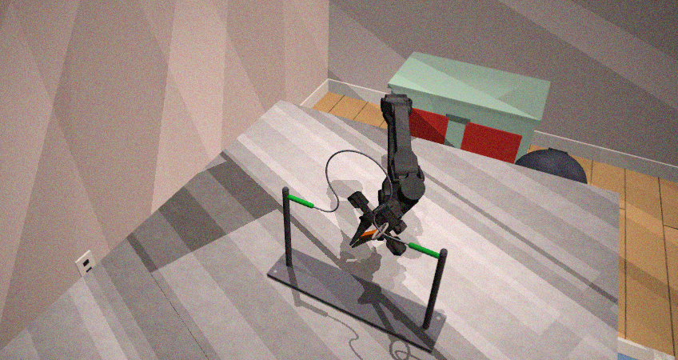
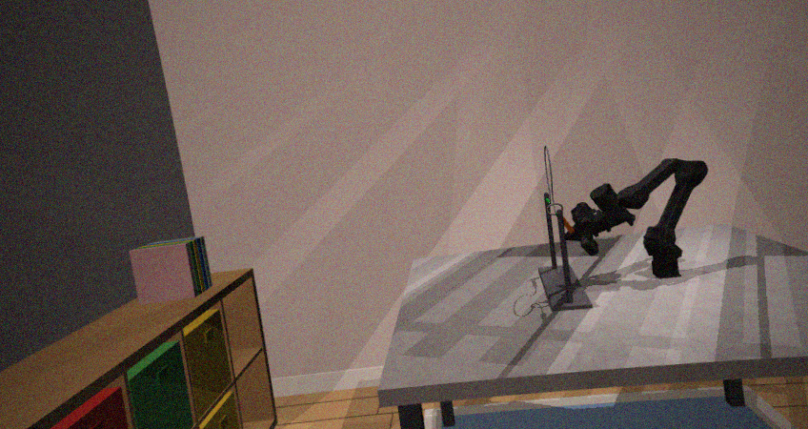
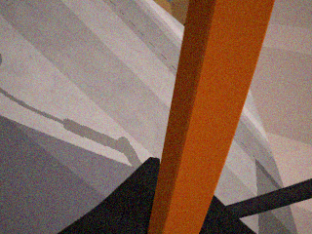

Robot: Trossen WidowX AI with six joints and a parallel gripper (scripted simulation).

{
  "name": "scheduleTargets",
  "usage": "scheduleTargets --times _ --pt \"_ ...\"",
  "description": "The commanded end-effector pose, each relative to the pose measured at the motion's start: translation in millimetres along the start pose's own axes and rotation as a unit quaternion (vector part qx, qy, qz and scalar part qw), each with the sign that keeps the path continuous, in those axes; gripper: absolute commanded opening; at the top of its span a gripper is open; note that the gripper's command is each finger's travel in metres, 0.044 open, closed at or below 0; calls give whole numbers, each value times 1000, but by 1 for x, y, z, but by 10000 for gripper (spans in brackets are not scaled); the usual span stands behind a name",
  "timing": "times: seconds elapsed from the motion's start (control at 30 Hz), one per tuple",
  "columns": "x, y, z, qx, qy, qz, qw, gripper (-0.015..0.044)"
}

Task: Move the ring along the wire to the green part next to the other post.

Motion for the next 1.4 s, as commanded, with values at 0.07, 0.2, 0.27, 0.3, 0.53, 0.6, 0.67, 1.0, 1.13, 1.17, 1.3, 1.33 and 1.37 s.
scheduleTargets --times 0.07,0.2,0.27,0.3,0.53,0.6,0.67,1.0,1.13,1.17,1.3,1.33,1.37 --pt "0 18 3 32 13 -58 998 -150" --pt "-1 30 6 54 23 -95 994 -150" --pt "-1 36 7 64 28 -113 991 -150" --pt "-1 38 8 69 30 -121 990 -150" --pt "1 58 15 101 46 -178 978 -150" --pt "1 63 16 108 49 -189 975 -150" --pt "2 66 18 114 51 -199 972 -150" --pt "7 84 25 134 59 -234 961 -150" --pt "8 88 27 137 60 -239 959 -150" --pt "8 89 28 137 60 -240 959 -150" --pt "9 94 30 139 61 -243 958 -150" --pt "9 95 30 139 61 -244 958 -150" --pt "10 96 31 140 61 -244 958 -150"
Point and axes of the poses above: the point midway between the two fingers, 35 mm back from their tips, its own z axis back along the fingers, its own y axis across the jaws, x = y × z, the point moved 4 cm from there along z, back along the fingers, and after that the axes turned 14 degrees about -z, right-handed, at the moved point
